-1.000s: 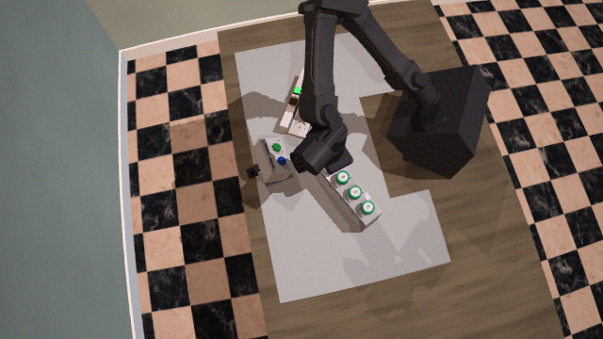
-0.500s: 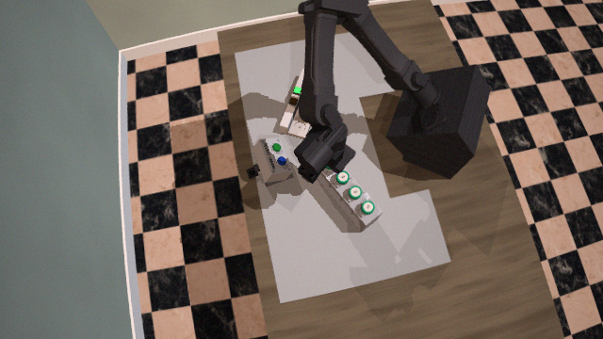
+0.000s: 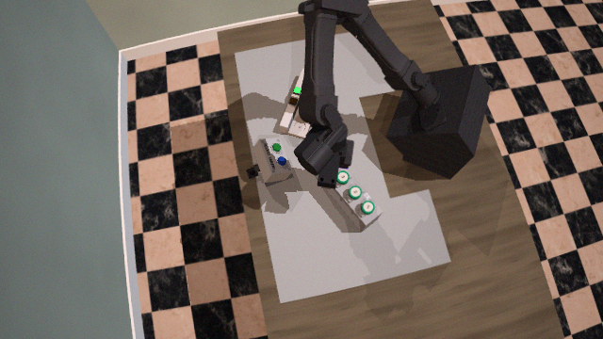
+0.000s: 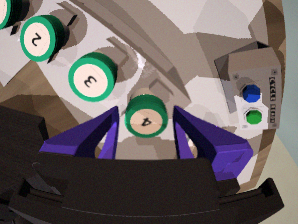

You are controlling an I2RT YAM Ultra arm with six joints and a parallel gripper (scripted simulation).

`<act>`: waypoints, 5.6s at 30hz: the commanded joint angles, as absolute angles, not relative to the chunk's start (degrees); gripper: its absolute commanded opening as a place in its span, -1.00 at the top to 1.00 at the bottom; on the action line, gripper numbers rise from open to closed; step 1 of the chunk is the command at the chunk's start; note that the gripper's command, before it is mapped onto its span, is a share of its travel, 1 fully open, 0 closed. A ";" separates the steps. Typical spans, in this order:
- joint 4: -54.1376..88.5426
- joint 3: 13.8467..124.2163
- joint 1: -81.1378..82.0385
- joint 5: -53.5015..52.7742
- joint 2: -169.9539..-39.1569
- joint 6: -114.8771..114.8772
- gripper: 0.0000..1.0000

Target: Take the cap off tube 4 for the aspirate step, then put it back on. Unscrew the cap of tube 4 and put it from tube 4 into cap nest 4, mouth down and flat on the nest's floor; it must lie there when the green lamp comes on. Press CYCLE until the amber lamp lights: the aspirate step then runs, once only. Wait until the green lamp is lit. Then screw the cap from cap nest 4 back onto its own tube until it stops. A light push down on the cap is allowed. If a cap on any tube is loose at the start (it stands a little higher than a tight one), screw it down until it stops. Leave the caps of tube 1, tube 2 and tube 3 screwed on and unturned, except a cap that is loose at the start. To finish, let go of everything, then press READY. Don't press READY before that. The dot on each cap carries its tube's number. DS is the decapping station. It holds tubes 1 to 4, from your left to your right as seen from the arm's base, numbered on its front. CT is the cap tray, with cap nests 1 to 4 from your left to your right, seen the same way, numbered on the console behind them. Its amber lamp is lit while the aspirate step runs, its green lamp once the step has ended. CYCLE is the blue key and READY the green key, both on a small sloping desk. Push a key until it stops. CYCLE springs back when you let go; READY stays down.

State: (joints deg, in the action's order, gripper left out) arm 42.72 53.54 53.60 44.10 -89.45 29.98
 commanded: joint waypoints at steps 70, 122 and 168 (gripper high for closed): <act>42.58 53.59 53.97 44.09 -89.08 54.20 1.00; 42.13 53.42 53.76 44.08 -89.17 -77.29 1.00; 42.20 53.45 53.79 44.08 -89.16 -51.97 0.02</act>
